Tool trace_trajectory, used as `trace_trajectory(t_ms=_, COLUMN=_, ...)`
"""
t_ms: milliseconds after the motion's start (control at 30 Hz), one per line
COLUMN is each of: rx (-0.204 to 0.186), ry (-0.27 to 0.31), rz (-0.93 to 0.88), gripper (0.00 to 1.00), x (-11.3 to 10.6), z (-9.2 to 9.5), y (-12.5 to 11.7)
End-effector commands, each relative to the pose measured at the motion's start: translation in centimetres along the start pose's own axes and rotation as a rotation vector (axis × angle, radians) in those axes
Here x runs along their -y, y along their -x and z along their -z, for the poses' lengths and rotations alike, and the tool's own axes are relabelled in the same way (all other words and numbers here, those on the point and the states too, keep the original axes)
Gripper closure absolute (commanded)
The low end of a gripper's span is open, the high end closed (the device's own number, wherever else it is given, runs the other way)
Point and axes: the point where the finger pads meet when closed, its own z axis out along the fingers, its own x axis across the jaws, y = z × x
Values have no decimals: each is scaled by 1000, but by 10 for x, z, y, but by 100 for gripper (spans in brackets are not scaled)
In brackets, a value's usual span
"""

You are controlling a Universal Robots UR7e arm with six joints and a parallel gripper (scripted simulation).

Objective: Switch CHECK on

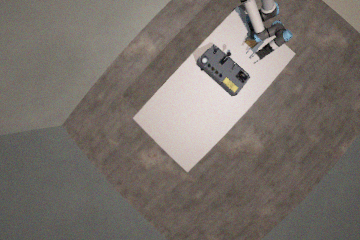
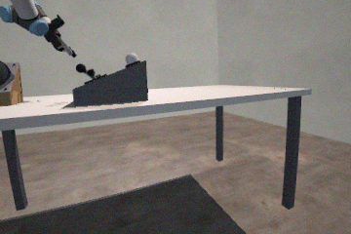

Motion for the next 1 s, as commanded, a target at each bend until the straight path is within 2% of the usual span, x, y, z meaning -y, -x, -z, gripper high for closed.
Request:
trace_trajectory(t_ms=0, rx=0, ry=-1, rz=0, gripper=0, x=0, z=0, y=0)
trace_trajectory(t_ms=967, rx=0, ry=-1, rz=0, gripper=0, x=0, z=0, y=0)
